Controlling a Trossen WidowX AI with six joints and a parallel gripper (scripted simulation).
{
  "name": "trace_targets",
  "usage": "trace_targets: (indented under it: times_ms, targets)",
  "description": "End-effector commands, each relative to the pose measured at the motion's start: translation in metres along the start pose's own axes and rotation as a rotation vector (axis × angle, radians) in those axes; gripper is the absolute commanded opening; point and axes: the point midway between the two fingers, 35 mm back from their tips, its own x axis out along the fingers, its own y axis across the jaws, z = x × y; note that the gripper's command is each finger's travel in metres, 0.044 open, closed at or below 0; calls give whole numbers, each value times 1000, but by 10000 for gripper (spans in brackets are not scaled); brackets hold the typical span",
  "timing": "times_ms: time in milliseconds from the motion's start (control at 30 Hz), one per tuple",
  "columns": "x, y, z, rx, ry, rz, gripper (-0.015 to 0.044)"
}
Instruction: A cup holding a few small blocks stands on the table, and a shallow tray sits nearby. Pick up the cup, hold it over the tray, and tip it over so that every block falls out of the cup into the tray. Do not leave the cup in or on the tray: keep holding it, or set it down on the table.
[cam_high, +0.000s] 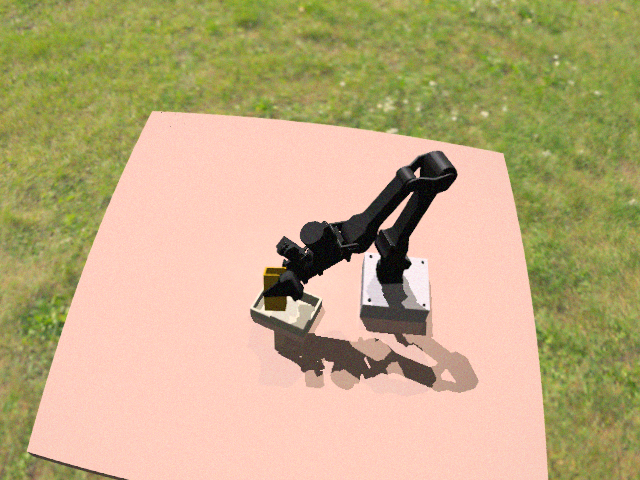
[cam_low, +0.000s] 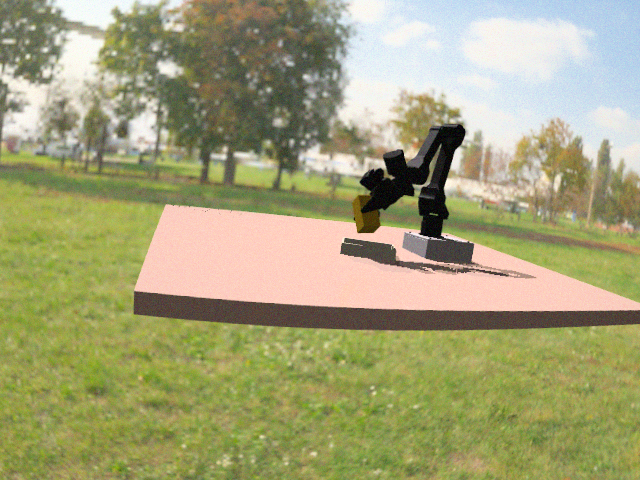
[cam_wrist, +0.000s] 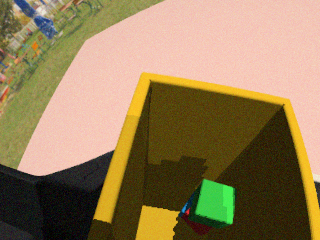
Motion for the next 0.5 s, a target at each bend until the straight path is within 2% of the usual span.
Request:
trace_targets:
  times_ms: [0,467]
  targets:
    - [1,2,2,103,-4,7,0]
    - [3,2,1,409,-3,8,0]
